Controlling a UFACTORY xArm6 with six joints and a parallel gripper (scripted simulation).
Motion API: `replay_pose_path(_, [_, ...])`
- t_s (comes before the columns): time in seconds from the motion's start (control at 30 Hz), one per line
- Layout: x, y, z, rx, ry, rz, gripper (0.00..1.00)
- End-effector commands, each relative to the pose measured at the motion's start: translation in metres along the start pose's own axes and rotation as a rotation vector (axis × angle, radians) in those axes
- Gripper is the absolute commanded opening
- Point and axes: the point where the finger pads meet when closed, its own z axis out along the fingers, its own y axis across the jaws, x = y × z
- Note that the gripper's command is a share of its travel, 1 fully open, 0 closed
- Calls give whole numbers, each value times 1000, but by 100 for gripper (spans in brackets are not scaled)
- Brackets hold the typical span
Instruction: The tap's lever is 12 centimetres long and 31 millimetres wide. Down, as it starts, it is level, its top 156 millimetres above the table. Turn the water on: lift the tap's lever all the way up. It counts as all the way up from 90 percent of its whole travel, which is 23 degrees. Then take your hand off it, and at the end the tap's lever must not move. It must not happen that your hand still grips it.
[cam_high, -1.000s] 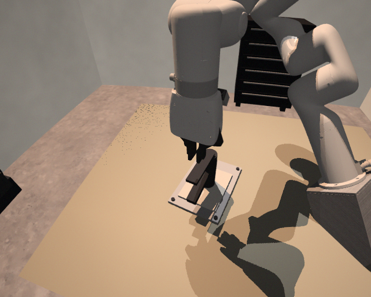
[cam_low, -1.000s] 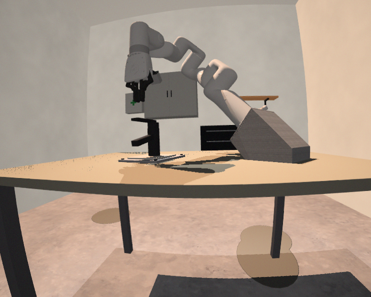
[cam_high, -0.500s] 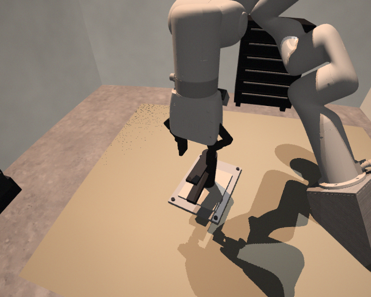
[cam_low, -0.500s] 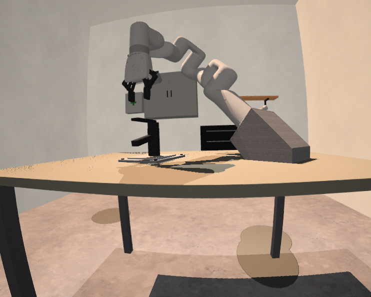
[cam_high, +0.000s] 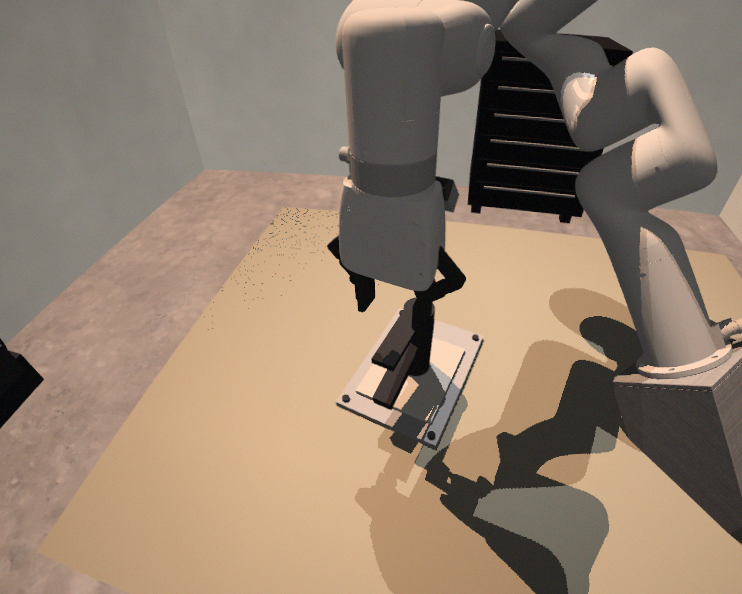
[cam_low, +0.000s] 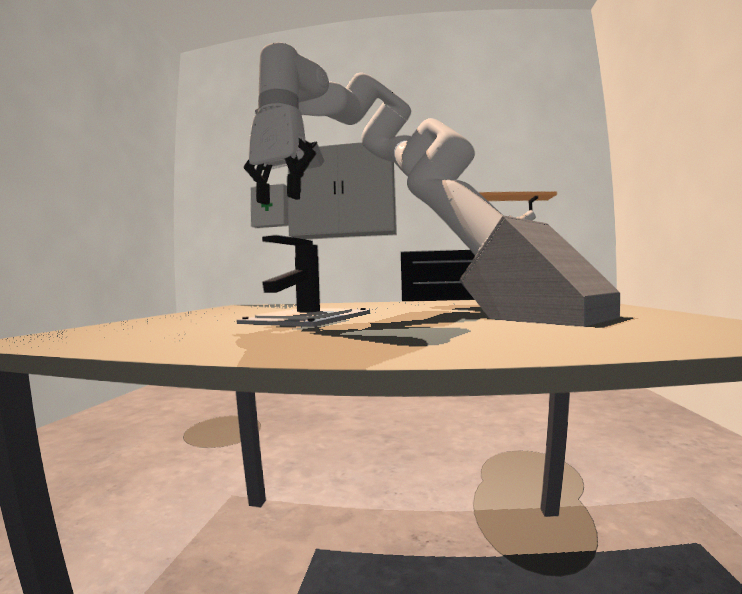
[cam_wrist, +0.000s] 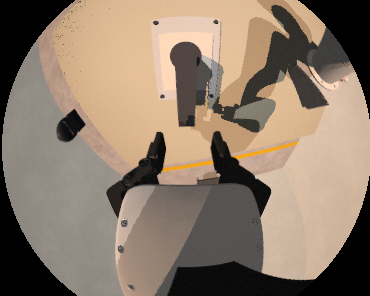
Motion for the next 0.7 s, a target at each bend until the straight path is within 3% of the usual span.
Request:
replay_pose_path(0.0, [-1, -1, -1, 1, -3, 1, 69])
replay_pose_path(0.67, [-1, -1, 6, -1, -4, 1, 69])
